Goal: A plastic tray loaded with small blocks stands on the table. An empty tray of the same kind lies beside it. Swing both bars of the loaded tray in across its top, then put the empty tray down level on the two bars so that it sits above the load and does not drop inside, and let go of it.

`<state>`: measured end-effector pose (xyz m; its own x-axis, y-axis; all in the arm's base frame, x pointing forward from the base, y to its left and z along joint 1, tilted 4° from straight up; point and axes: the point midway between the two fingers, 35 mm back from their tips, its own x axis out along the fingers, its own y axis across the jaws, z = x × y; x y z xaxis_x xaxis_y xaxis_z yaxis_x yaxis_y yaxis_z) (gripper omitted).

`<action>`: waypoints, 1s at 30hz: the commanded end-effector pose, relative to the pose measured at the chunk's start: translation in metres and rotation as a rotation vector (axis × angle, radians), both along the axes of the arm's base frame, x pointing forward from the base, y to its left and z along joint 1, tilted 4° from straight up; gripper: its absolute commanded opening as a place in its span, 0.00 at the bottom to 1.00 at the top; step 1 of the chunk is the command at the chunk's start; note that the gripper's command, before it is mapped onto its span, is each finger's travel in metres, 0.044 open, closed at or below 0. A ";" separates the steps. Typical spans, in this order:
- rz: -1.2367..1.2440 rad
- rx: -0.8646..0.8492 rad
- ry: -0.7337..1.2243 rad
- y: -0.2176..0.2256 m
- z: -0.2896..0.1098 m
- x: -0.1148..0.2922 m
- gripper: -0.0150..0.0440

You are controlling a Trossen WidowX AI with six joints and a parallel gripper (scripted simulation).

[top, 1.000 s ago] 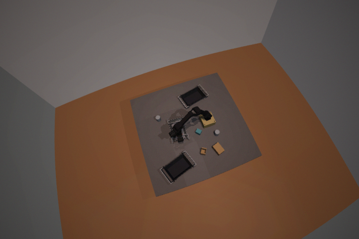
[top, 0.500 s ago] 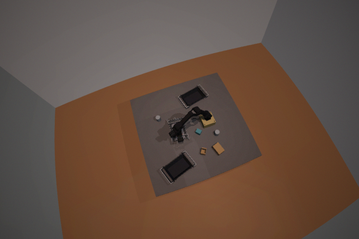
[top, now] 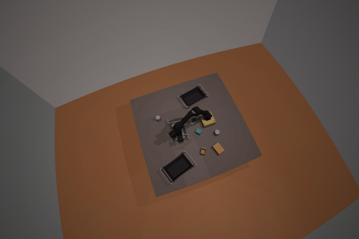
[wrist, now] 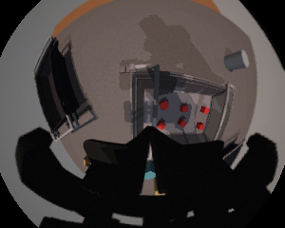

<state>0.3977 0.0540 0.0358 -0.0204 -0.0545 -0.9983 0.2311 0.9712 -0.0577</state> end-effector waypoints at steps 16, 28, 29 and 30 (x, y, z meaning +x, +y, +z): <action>0.000 0.000 0.000 0.000 0.000 0.000 0.52; 0.007 0.009 -0.055 0.007 0.128 0.004 1.00; 0.007 0.009 -0.059 0.007 0.138 0.002 1.00; 0.008 0.010 -0.062 0.007 0.145 0.000 1.00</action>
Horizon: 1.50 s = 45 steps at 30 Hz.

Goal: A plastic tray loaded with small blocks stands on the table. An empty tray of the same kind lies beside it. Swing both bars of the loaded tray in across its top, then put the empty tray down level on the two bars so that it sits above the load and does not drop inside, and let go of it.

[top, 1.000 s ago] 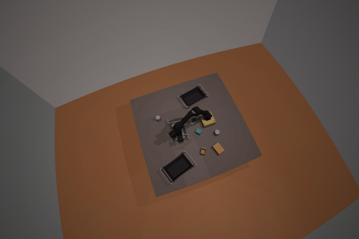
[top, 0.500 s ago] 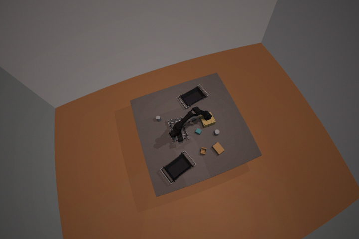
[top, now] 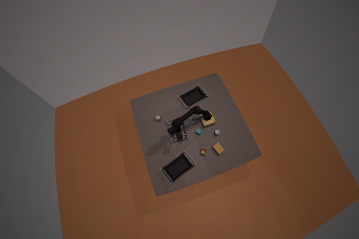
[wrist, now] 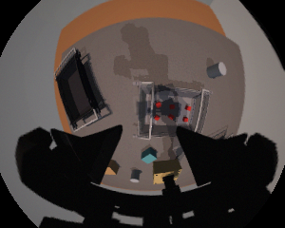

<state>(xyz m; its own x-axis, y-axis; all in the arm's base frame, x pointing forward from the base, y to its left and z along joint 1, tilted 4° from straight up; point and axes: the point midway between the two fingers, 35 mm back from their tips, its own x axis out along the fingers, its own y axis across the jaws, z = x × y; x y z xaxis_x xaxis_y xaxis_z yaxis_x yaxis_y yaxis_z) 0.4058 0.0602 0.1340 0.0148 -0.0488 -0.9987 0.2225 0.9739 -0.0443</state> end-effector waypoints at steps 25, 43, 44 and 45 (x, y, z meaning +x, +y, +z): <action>-1.379 -0.005 -0.080 -0.291 -0.007 -0.140 1.00; -2.659 -0.052 -0.152 -0.342 -0.051 -0.391 1.00; -2.726 -0.056 -0.157 -0.339 -0.054 -0.402 1.00; -2.775 -0.059 -0.160 -0.336 -0.056 -0.411 1.00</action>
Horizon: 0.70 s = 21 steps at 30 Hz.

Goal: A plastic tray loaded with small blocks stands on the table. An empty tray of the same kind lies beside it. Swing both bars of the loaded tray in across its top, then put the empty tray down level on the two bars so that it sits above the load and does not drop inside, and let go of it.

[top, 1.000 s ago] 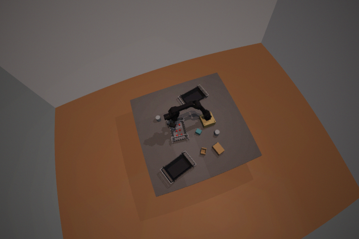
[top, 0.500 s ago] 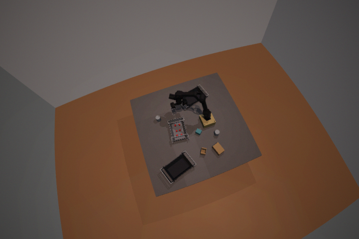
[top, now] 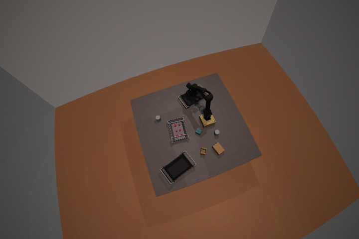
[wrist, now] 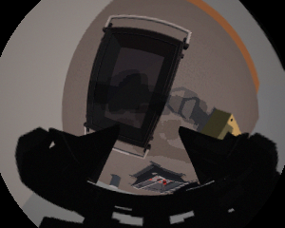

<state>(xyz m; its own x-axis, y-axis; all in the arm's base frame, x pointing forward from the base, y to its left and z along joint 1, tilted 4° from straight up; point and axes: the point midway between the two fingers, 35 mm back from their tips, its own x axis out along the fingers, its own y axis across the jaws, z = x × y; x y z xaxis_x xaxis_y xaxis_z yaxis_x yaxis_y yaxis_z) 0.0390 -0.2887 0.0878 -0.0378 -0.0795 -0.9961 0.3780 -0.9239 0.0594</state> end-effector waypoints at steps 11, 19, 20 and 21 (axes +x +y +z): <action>-0.290 -0.011 -0.007 0.016 -0.012 -0.051 1.00; -0.290 -0.012 -0.007 0.010 -0.046 -0.053 1.00; -0.290 -0.011 -0.007 0.009 -0.051 -0.053 1.00; -0.290 -0.011 -0.007 0.009 -0.057 -0.053 1.00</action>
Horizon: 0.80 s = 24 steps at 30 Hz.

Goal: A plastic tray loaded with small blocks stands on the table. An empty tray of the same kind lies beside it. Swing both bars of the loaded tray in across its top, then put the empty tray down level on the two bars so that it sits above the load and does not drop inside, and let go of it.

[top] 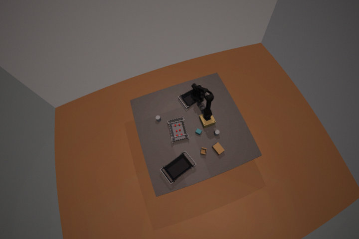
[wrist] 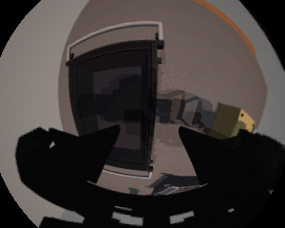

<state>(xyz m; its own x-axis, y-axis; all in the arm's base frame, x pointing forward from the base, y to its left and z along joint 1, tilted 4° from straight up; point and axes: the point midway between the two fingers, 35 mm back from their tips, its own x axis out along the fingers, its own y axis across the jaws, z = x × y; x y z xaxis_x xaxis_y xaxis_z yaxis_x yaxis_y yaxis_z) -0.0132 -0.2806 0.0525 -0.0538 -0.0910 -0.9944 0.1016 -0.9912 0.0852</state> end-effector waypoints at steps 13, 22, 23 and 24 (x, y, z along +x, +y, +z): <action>-0.004 0.014 0.000 0.002 -0.061 -0.003 1.00; -0.004 0.014 0.000 0.002 -0.061 -0.003 0.88; -0.004 0.014 0.000 0.002 -0.061 -0.003 0.85; -0.004 0.014 0.000 0.002 -0.061 -0.003 0.83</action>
<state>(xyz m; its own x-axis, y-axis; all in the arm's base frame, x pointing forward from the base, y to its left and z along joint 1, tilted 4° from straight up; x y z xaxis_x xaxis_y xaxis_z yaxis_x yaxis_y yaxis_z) -0.0167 -0.2789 -0.0081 -0.0545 -0.0764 -0.9956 0.0924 -0.9932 0.0711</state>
